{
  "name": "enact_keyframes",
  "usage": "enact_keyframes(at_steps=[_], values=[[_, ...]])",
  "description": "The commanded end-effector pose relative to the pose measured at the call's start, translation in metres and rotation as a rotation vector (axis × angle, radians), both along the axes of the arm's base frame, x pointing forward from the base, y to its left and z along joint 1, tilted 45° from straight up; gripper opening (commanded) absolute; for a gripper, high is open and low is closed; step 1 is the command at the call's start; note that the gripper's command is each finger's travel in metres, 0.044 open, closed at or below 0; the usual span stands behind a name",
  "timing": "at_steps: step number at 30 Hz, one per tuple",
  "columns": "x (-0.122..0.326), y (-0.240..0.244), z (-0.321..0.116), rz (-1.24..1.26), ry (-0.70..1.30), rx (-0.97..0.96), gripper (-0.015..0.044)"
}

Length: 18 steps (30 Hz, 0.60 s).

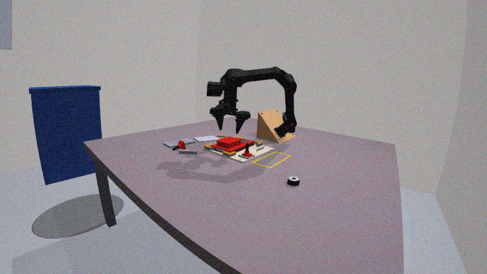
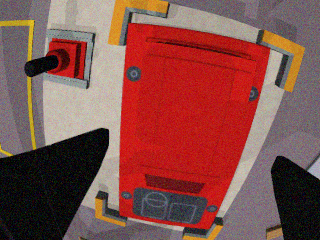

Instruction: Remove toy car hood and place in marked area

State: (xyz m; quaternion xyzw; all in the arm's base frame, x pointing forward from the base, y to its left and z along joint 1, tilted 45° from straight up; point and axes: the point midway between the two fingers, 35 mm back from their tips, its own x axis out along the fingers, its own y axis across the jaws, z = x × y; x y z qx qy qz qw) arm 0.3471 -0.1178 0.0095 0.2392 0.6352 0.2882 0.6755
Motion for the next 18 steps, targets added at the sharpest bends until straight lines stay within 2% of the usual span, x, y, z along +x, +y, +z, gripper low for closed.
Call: enact_keyframes(at_steps=[1, 18], values=[[0.0002, 0.003, -0.0028, -0.004, 0.001, 0.006, 0.044], [0.0002, 0.0104, -0.0099, -0.004, 0.001, 0.006, 0.044]])
